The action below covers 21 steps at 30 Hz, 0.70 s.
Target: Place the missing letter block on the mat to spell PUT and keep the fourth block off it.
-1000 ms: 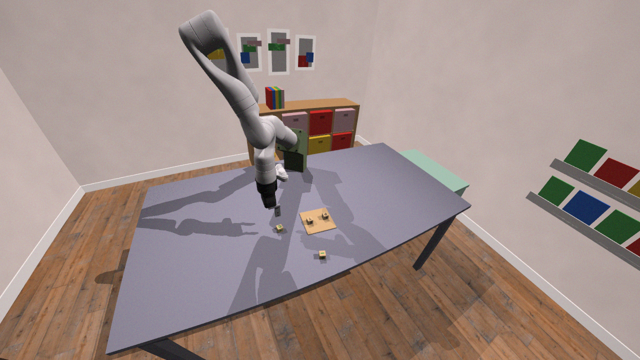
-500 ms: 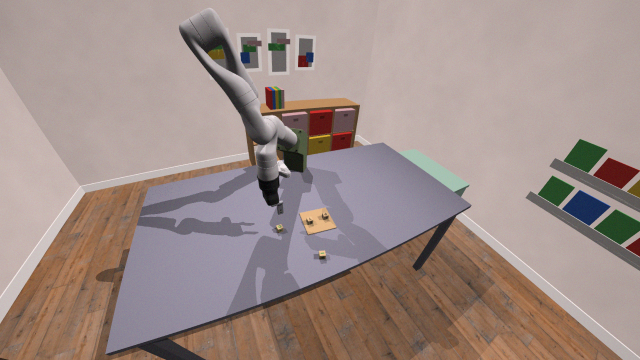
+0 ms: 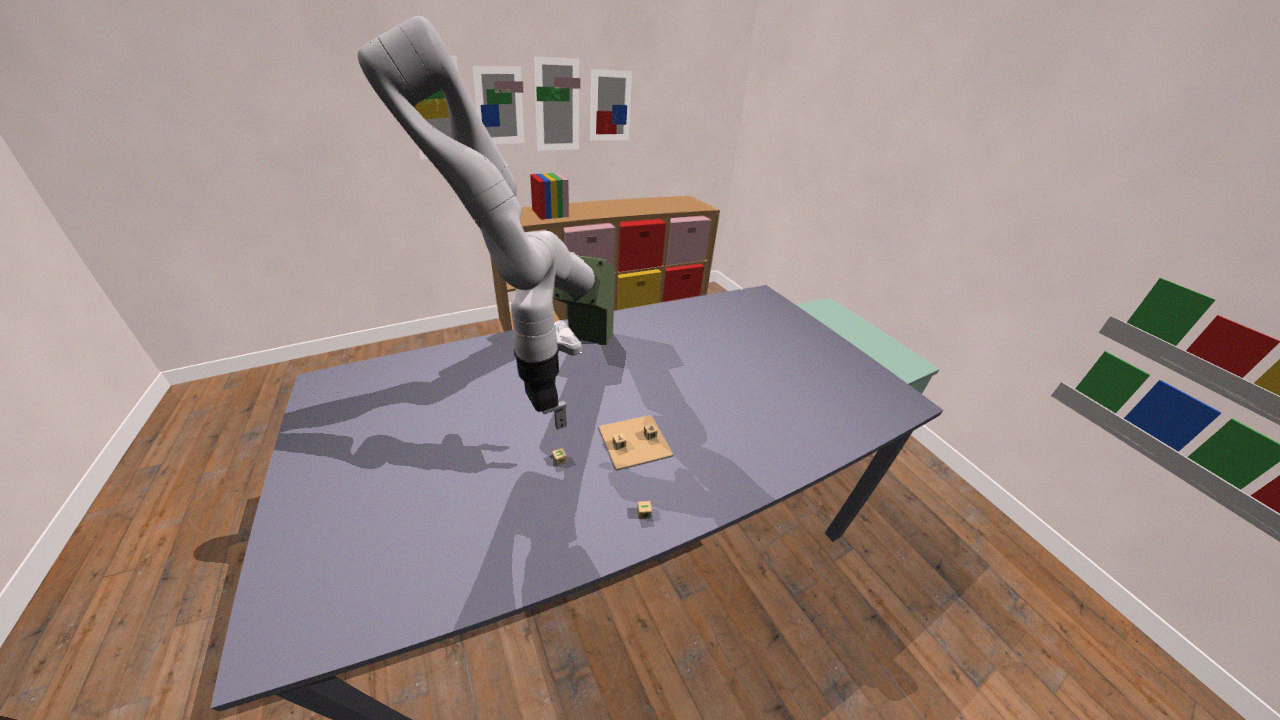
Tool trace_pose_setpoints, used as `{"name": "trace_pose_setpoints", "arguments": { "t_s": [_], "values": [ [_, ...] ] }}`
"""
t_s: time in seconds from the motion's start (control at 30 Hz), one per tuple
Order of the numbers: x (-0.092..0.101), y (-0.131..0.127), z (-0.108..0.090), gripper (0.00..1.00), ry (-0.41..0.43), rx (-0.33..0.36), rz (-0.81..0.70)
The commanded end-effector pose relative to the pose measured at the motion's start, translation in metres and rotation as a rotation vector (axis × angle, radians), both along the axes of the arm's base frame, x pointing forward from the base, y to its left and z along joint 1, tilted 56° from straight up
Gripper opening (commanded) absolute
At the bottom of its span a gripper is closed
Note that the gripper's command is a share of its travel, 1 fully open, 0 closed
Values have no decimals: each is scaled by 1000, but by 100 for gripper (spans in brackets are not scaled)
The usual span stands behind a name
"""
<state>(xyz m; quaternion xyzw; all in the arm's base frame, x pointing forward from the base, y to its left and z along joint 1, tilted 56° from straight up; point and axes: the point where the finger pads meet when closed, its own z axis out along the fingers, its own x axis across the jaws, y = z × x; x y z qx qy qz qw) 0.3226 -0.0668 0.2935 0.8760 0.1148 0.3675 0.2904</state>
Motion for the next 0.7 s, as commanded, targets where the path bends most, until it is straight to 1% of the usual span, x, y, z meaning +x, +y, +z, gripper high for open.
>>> {"name": "trace_pose_setpoints", "arguments": {
  "t_s": [0.0, 0.1, 0.2, 0.3, 0.4, 0.47, 0.67],
  "values": [
    [0, 0, 0, 100, 6, -10, 8],
    [0, -1, -2, 100, 26, -40, 30],
    [1, -2, -4, 100, 57, -89, 66],
    [2, -4, -7, 100, 100, -155, 116],
    [3, -6, -11, 100, 153, -238, 179],
    [3, -6, -11, 100, 153, -238, 179],
    [7, -11, -17, 100, 280, -441, 337]
  ]
}}
